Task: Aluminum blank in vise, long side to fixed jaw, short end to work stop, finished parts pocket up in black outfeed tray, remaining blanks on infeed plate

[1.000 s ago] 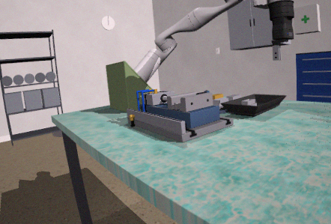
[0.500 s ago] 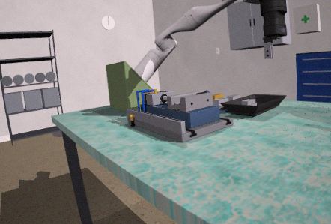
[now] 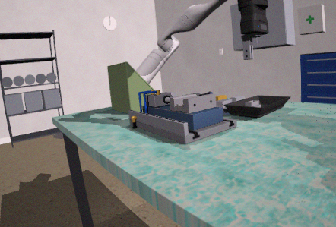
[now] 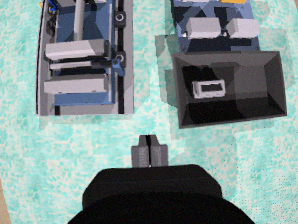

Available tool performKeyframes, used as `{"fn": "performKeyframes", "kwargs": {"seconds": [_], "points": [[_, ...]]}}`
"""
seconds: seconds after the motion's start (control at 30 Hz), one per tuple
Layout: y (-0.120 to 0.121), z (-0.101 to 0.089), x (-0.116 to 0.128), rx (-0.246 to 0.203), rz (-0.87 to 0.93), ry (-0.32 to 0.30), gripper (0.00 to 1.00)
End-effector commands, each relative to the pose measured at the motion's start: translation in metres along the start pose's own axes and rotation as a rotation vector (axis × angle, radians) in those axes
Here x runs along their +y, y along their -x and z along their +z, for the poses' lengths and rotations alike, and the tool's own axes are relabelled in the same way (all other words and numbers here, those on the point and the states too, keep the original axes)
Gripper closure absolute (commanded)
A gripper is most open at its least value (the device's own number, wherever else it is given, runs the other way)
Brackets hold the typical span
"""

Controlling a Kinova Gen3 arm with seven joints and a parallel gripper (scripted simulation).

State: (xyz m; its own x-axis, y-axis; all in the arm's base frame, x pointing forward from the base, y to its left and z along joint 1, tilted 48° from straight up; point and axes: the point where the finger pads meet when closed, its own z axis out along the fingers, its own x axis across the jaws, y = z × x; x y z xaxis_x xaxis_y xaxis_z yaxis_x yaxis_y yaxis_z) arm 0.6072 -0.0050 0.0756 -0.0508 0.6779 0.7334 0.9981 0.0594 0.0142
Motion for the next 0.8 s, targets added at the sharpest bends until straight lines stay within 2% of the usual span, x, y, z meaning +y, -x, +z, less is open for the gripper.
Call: {"fn": "performKeyframes", "kwargs": {"seconds": [0.0, 0.17, 0.23, 0.33, 0.77], "points": [[0.041, -0.001, -0.01, 0.002, 0.01, -0.004, 1.0], [0.08, 0.0, -0.022, 0.007, 0.009, -0.004, 1.0], [0.08, 0.0, -0.022, 0.007, 0.009, -0.004, 1.0], [0.105, 0.003, -0.031, 0.012, 0.008, -0.004, 1.0], [0.106, 0.004, -0.033, 0.014, 0.01, -0.006, 1.0]]}}
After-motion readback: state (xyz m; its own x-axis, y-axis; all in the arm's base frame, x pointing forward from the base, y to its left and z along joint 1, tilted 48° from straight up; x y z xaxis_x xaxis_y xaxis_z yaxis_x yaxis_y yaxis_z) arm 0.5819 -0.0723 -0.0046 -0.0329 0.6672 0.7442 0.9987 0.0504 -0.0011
